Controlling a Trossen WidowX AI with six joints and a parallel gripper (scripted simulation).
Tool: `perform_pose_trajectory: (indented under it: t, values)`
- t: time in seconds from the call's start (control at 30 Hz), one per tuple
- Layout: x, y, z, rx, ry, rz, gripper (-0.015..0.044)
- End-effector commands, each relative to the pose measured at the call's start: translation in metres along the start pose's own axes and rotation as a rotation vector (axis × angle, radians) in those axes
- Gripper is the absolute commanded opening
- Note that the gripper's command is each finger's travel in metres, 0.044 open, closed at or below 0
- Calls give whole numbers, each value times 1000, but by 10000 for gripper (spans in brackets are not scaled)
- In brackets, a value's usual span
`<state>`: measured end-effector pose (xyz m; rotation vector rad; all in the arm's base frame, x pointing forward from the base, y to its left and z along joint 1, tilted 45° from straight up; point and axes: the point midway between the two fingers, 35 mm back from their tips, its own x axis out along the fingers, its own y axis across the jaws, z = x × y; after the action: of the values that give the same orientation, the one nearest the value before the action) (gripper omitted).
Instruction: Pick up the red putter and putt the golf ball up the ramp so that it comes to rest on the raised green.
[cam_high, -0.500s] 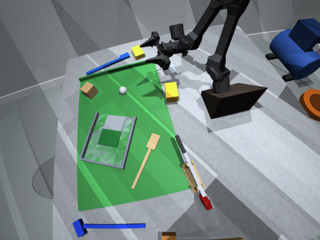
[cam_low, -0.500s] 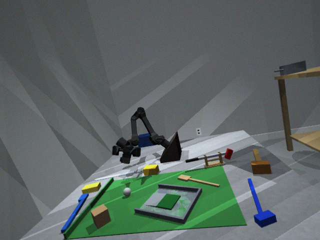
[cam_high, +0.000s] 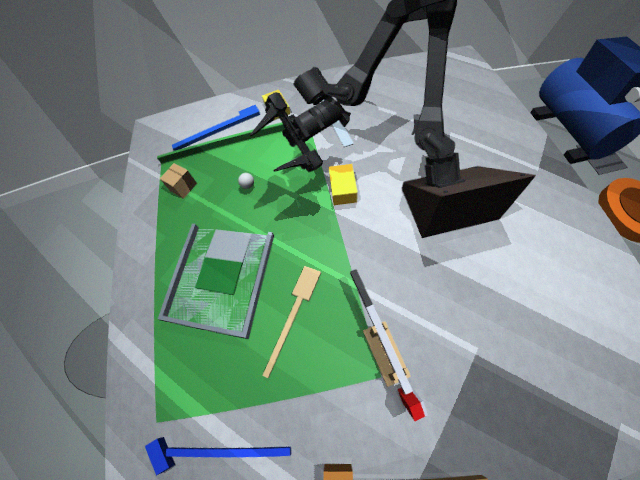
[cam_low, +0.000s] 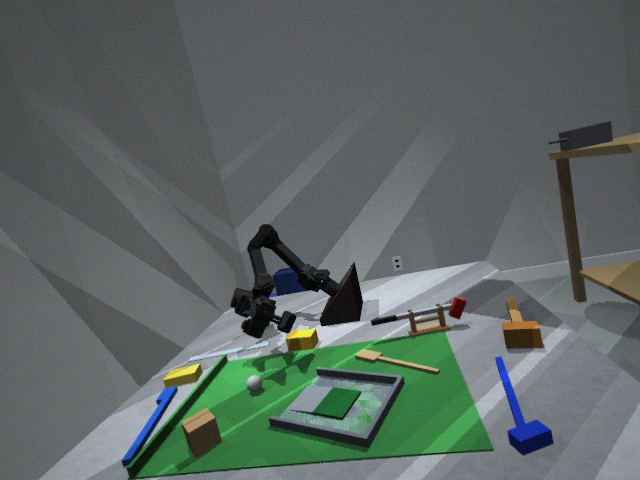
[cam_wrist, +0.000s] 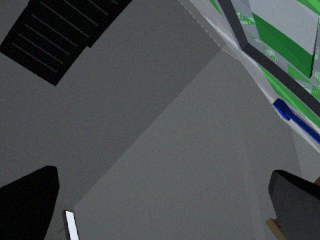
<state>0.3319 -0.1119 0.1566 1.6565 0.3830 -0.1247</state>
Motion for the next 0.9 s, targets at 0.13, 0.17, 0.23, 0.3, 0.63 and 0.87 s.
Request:
perform_pose_trajectory:
  t: [0.13, 0.17, 0.23, 0.3, 0.63, 0.87]
  values:
    - [70, -77, -51, -534, 175, -398, 440]
    - [74, -85, -56, -592, 202, -434, 440]
    - [82, -101, -67, -711, 263, -505, 440]
    - [88, -118, -79, -836, 334, -575, 440]
    - [91, -200, -138, -1542, 850, -868, 440]
    - [70, -248, -171, -2087, 1416, -981, 440]
